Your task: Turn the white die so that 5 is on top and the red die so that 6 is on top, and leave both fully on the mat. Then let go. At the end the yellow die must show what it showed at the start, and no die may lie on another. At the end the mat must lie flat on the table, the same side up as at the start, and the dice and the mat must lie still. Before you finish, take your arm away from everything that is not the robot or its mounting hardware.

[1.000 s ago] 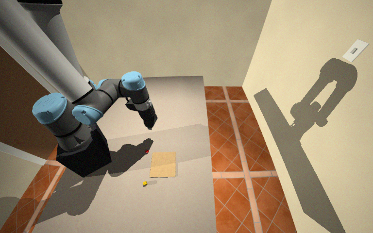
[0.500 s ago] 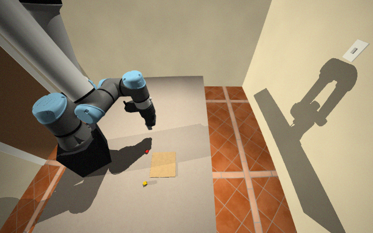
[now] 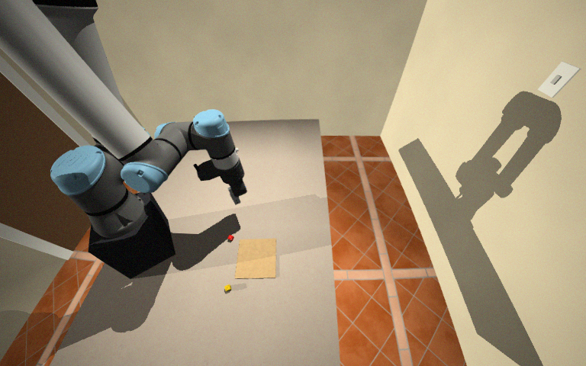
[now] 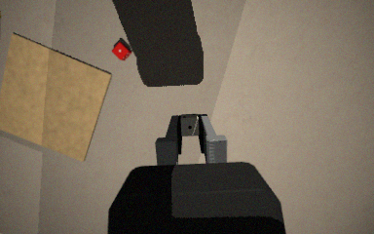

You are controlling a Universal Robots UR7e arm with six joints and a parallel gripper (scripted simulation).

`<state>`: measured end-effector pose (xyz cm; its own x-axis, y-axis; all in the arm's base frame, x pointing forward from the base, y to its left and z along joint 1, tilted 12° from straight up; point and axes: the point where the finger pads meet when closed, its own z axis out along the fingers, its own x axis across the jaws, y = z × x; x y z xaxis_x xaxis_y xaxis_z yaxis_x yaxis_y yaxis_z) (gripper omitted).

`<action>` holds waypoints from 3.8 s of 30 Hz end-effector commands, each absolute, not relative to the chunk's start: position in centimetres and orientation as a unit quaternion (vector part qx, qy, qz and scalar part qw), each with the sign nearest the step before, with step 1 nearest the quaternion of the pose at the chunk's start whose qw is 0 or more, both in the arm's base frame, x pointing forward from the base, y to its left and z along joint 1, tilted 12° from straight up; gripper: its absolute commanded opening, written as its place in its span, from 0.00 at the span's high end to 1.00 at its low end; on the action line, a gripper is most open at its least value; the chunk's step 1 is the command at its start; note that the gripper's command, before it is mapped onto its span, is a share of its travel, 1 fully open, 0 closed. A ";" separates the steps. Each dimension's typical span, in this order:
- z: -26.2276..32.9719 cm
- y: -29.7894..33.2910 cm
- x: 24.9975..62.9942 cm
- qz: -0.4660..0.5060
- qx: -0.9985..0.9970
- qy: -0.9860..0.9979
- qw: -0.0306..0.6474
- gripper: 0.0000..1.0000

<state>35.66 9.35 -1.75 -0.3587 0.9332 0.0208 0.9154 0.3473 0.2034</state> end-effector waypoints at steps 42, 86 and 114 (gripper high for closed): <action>-1.7 10.1 37.1 0.059 0.147 0.984 0.085 0.66; -2.2 9.4 36.9 0.341 0.112 0.926 0.120 0.66; -2.4 8.7 36.8 0.552 0.079 0.817 0.145 0.66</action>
